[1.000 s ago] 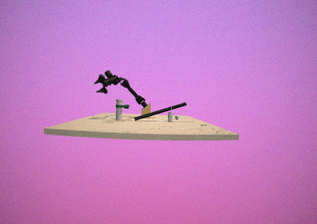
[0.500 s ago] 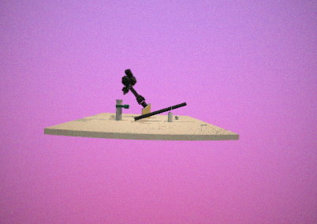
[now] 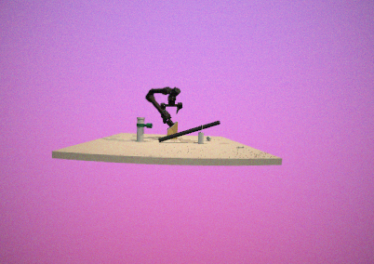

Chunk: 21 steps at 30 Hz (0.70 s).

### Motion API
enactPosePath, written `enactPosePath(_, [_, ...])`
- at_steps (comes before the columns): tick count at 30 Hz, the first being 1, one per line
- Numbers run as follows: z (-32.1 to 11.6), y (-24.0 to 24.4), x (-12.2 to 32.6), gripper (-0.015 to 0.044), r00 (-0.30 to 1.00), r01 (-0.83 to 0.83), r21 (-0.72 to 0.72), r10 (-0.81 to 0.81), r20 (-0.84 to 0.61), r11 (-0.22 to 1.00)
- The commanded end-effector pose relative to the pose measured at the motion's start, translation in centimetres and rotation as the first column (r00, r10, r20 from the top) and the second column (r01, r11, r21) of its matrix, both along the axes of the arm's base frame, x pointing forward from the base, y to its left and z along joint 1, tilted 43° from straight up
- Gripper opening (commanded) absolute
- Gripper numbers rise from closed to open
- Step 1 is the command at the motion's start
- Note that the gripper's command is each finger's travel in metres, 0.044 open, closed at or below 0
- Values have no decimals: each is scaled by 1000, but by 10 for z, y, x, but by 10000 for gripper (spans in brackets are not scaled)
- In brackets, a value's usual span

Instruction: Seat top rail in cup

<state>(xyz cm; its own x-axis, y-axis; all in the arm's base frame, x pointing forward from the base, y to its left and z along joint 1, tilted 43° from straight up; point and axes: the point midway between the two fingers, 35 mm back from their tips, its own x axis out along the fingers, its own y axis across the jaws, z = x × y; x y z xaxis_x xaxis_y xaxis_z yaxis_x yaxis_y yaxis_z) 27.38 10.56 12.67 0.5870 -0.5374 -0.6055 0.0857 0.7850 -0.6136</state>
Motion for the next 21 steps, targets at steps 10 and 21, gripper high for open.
enactPosePath(10, [13, -28, -4, 440, 966, -197, -207, 154, -207, 958])
enactPosePath(21, [56, -93, 12, 440, 721, -618, -412, 274, -636, 670])
